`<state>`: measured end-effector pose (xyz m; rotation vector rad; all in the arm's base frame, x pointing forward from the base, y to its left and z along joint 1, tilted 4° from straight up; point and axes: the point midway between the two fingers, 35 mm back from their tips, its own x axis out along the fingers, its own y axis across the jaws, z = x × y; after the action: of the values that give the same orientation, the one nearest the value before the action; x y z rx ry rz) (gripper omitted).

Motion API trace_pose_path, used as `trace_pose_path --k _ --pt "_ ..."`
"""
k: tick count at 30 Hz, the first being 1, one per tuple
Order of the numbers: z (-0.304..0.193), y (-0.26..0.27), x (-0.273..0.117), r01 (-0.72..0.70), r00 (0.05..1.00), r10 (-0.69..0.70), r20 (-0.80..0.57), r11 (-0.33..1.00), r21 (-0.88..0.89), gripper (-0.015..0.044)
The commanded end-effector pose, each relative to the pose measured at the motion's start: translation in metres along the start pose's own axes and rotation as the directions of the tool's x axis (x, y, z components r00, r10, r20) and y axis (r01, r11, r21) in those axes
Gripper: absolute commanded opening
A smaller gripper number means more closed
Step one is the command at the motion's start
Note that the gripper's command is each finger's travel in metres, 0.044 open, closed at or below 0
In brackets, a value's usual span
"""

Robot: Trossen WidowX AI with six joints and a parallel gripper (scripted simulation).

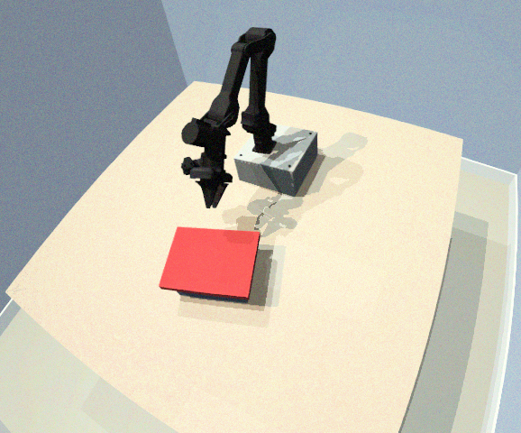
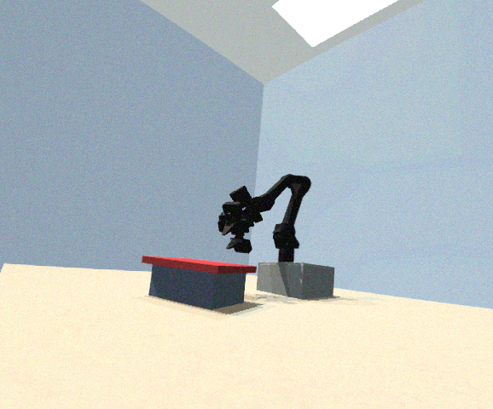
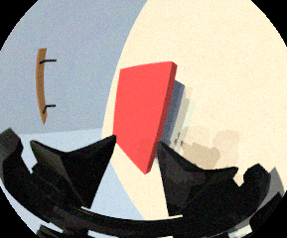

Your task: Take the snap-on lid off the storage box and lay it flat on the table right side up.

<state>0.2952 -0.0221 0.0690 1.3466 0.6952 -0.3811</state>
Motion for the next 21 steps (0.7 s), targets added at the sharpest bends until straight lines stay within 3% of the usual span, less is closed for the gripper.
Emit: trace_pose_path --k 1,21 --pt "-0.006 -0.027 0.011 0.027 1.000 -0.027 -0.014 1.000 0.007 0.0235" --pt "-0.004 -0.025 0.032 0.026 1.000 -0.026 -0.015 1.000 0.007 0.0235"
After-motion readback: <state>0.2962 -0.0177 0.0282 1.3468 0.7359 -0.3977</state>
